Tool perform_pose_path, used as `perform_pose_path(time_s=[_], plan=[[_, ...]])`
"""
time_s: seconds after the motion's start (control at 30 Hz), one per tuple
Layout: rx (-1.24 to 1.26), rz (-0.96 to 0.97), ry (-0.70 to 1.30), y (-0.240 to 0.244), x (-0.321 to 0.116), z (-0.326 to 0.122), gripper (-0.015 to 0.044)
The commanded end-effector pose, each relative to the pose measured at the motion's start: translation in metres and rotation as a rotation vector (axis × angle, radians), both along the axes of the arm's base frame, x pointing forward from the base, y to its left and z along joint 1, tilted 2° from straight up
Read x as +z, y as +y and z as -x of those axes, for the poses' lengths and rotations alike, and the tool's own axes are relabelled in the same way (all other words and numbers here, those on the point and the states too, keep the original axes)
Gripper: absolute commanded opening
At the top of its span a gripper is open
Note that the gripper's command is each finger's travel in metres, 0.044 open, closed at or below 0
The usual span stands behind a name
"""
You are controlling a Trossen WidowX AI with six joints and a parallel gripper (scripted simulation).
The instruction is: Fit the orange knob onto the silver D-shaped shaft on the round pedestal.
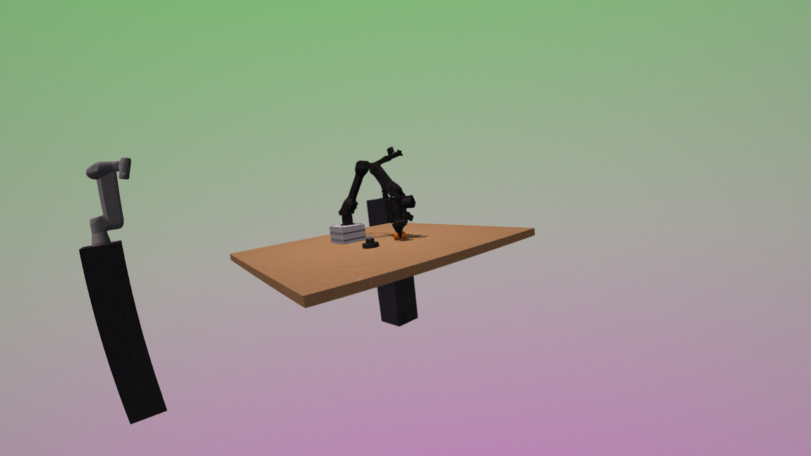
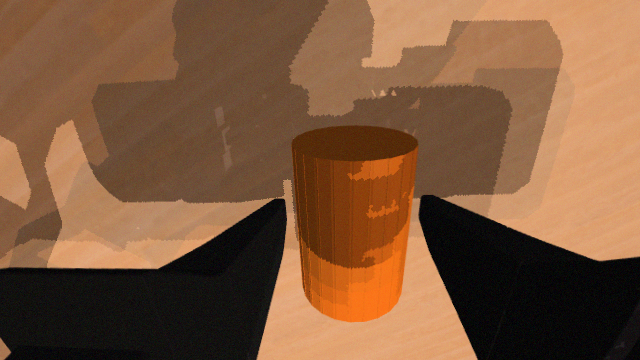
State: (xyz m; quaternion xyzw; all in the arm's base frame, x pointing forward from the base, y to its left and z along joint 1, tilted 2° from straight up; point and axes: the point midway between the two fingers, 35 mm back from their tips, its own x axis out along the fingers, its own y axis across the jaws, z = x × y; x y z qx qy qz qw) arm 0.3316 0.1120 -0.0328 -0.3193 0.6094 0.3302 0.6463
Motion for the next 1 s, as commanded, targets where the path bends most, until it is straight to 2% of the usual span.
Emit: perform_pose_path(time_s=[0.0,0.13,0.37,0.63,0.77,0.97], plan=[[0.0,0.0,0.0,0.0,0.0,0.0,0.026],[0.0,0.0,0.0,0.0,0.0,0.0,0.026],[0.0,0.0,0.0,0.0,0.0,0.0,0.044],[0.0,0.0,0.0,0.0,0.004,0.0,0.044],[0.0,0.0,0.0,-0.002,0.057,0.002,0.044],[0.0,0.0,0.0,-0.002,0.06,0.002,0.044]])
